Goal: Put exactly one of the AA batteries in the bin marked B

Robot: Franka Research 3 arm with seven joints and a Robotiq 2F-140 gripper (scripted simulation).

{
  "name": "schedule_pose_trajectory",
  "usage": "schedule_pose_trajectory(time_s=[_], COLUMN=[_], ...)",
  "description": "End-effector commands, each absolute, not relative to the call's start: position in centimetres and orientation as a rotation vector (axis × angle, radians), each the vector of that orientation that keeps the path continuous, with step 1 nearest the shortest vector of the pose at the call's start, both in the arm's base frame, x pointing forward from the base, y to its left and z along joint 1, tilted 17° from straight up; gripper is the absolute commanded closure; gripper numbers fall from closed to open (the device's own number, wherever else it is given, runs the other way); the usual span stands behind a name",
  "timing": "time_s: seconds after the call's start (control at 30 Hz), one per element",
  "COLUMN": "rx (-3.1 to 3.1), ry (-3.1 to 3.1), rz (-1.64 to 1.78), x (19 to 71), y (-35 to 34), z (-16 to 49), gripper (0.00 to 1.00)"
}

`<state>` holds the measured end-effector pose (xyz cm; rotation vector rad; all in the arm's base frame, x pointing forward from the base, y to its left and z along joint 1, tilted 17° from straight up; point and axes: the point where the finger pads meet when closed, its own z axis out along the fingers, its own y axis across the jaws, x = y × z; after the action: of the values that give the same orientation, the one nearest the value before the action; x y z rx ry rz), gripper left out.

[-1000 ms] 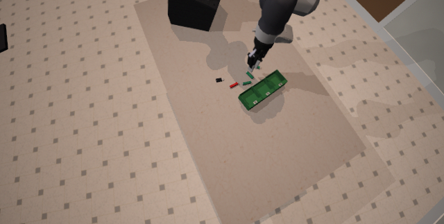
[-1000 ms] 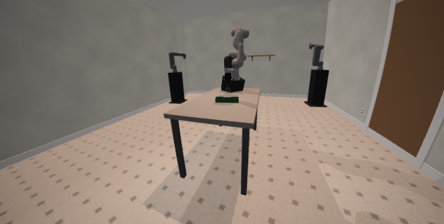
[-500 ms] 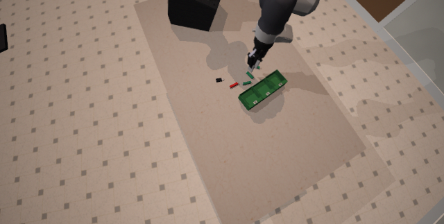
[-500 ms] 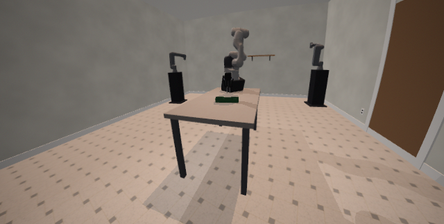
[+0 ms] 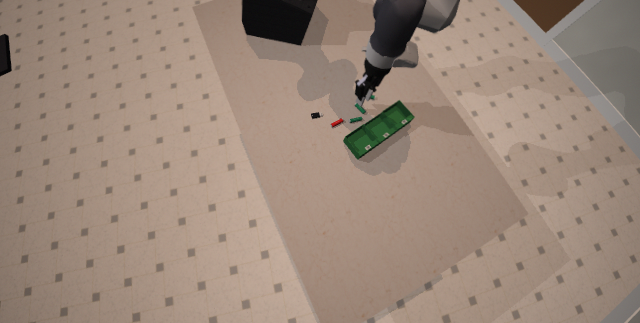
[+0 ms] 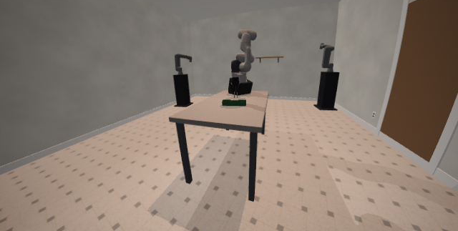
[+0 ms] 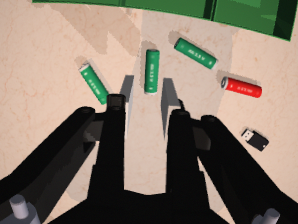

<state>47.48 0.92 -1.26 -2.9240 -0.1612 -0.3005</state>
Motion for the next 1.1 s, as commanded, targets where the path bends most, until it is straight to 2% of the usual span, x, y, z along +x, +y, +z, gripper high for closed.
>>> schedule_pose_trajectory(time_s=[0.0, 0.3, 1.07], rx=[-2.929, -2.929, -2.929], ry=[-0.196, -0.196, -0.196], rz=[-0.329, -0.329, -0.329], x=[48.2, 49.0, 49.2], y=[0.8, 1.1, 1.4], z=[-2.4, -4.9, -6.0], gripper=[0.83, 0.83, 0.83])
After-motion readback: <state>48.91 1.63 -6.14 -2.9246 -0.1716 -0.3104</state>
